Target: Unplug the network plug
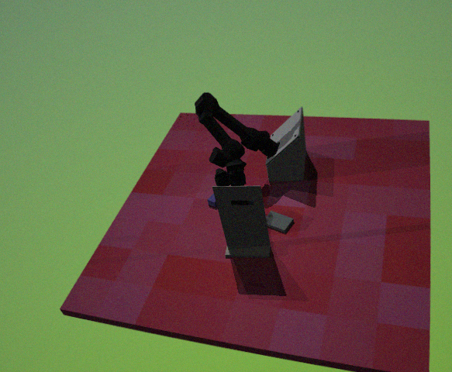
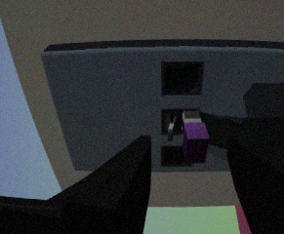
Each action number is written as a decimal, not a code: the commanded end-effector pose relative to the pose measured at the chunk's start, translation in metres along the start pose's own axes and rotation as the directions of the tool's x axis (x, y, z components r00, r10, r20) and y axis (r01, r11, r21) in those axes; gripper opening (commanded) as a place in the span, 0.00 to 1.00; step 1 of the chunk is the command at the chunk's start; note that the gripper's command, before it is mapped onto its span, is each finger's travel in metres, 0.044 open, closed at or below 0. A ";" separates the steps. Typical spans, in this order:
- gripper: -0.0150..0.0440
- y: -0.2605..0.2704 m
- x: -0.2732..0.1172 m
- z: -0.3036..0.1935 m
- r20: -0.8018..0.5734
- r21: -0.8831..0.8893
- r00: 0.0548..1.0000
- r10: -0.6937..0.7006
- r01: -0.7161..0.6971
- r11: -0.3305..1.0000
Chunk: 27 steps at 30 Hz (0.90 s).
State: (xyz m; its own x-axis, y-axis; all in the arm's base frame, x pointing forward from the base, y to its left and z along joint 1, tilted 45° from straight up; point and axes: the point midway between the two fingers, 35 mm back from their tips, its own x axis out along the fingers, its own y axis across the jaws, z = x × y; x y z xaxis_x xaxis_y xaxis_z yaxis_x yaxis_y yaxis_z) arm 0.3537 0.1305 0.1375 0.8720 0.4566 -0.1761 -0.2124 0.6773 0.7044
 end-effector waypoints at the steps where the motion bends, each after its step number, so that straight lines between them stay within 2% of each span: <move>1: 0.52 -0.001 0.005 0.001 0.003 0.006 1.000 -0.001 0.001 1.000; 6: 0.52 -0.001 0.009 0.002 0.003 0.009 1.000 0.000 0.000 1.000; 8: 0.43 -0.001 0.009 0.002 0.003 0.009 1.000 0.000 0.000 1.000; 23: 0.26 -0.001 0.009 0.002 0.003 0.009 1.000 0.000 0.000 1.000; 27: 0.25 -0.001 0.009 0.002 0.003 0.009 1.000 0.000 0.000 1.000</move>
State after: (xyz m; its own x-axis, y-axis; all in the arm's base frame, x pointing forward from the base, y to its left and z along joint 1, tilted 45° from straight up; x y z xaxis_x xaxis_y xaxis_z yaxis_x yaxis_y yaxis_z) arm 0.3624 0.1335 0.1365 0.8718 0.4580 -0.1738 -0.2128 0.6736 0.7078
